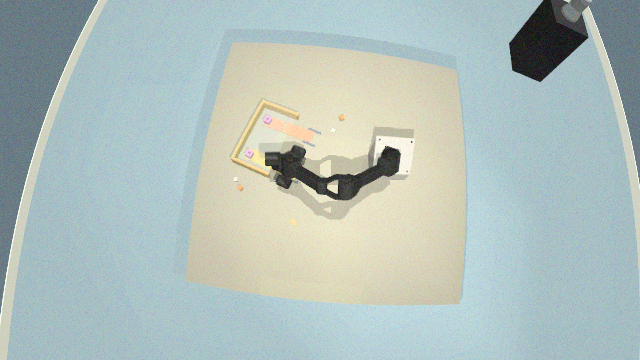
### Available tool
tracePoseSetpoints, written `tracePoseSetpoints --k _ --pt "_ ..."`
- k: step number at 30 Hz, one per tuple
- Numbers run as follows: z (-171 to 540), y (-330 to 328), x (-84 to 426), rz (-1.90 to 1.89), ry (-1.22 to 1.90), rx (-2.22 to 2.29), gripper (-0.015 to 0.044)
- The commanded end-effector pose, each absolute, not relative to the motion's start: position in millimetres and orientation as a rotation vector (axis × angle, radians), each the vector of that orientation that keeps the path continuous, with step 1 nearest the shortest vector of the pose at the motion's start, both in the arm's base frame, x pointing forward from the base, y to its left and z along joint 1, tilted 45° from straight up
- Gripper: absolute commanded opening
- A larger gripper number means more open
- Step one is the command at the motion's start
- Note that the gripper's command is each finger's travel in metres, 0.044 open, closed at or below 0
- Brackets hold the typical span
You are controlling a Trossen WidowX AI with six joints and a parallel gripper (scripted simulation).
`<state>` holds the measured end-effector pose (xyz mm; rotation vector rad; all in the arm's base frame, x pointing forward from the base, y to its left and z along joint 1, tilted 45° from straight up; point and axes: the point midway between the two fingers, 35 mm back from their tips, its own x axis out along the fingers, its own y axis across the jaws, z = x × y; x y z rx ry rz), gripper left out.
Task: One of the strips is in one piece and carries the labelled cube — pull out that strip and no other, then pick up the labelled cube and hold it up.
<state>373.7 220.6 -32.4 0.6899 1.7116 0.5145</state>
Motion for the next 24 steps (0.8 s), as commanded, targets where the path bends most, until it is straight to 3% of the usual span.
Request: tracePoseSetpoints --k 1,24 --pt "-34 222 373 0.513 1.715 0.692 0.0" --pt "-30 223 352 0.513 1.716 0.692 0.0"
